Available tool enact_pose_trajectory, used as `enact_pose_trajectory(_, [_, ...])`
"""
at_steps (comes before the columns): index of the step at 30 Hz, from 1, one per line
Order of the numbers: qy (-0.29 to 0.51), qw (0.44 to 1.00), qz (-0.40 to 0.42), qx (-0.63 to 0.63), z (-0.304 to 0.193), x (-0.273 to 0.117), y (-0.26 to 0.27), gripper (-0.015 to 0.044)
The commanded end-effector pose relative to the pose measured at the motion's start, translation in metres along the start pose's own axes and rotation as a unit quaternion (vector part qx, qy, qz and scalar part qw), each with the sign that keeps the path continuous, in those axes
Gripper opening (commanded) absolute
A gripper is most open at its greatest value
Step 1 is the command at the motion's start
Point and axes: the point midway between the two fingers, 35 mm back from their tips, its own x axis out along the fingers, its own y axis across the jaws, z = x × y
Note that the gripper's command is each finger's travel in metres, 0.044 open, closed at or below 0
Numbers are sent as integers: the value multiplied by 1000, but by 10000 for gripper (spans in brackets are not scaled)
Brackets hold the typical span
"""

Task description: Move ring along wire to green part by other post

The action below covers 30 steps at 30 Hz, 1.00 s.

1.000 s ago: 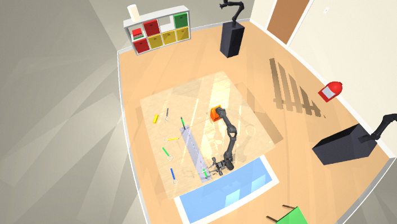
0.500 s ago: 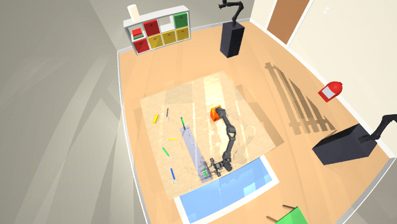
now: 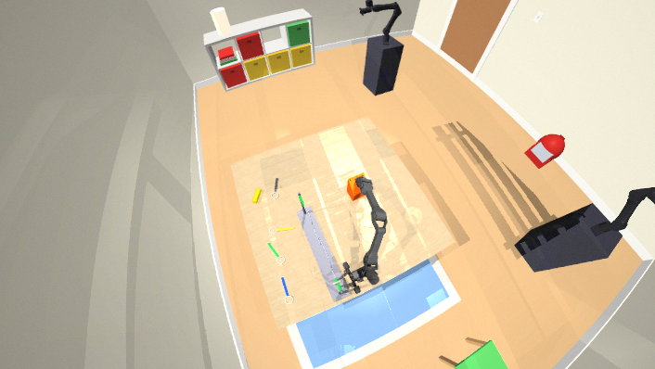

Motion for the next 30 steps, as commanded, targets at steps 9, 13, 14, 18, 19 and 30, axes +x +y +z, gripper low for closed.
enact_pose_trajectory(9, [-1, 1000, 1, -1, 2, 20, 0, 160])
enact_pose_trajectory(13, [-1, 1000, 1, -1, 2, 27, 0, 160])
enact_pose_trajectory(14, [-1, 1000, 1, -1, 2, 28, 0, 160])
enact_pose_trajectory(18, [-1, 1000, 1, -1, 2, 35, -1, 160])
enact_pose_trajectory(19, [-1, 1000, 1, -1, 2, 36, -1, 160])
enact_pose_trajectory(30, [-2, 1000, 2, -1, 2, 40, -1, 160])
